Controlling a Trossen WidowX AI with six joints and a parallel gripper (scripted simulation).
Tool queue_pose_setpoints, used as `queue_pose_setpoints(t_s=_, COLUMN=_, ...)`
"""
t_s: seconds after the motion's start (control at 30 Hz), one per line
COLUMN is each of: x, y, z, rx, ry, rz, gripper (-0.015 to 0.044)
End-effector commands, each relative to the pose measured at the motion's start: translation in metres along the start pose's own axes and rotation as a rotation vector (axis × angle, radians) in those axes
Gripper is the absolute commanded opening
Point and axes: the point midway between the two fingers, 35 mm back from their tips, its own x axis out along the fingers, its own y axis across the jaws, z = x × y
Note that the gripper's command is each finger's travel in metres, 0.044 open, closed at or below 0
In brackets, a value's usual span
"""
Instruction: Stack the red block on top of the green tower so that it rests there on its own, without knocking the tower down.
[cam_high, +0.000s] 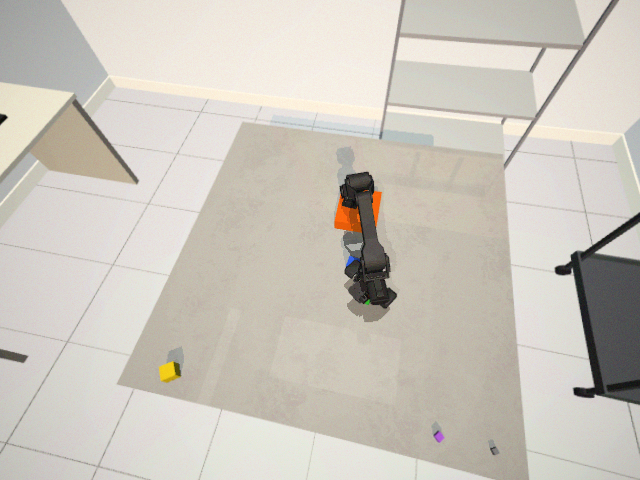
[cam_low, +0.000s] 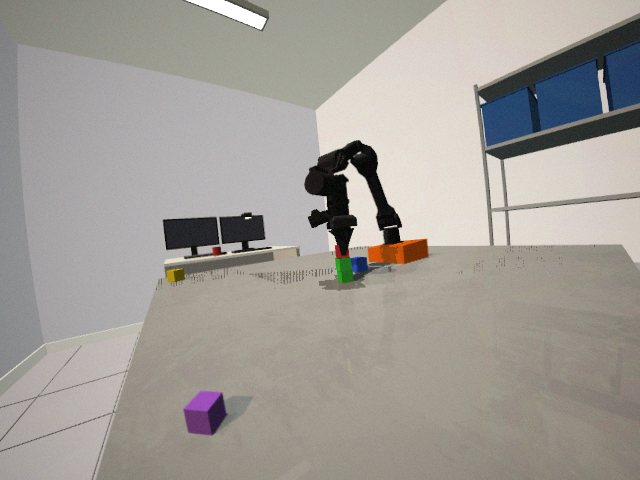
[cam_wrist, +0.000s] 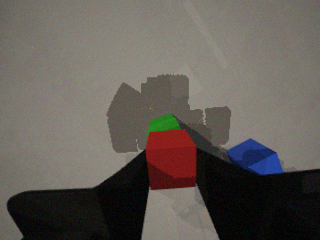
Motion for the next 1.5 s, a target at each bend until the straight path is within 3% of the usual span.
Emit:
queue_pose_setpoints(t_s=0.0, x=0.0021, y=-0.0004, z=0.0004, rx=-0.001, ry=-0.002, rz=-0.002, gripper=0.0000)
queue_pose_setpoints(t_s=0.87, x=-0.0049, y=0.0001, z=0.0004, rx=-0.001, ry=-0.002, rz=-0.002, gripper=0.0000)
queue_pose_setpoints(t_s=1.4, x=0.0016, y=-0.0007, z=-0.0005, rx=0.000, ry=0.003, rz=-0.004, gripper=0.0420)
queue_pose_setpoints(t_s=1.47, x=0.0016, y=-0.0007, z=-0.0005, rx=0.000, ry=0.003, rz=-0.004, gripper=0.0440)
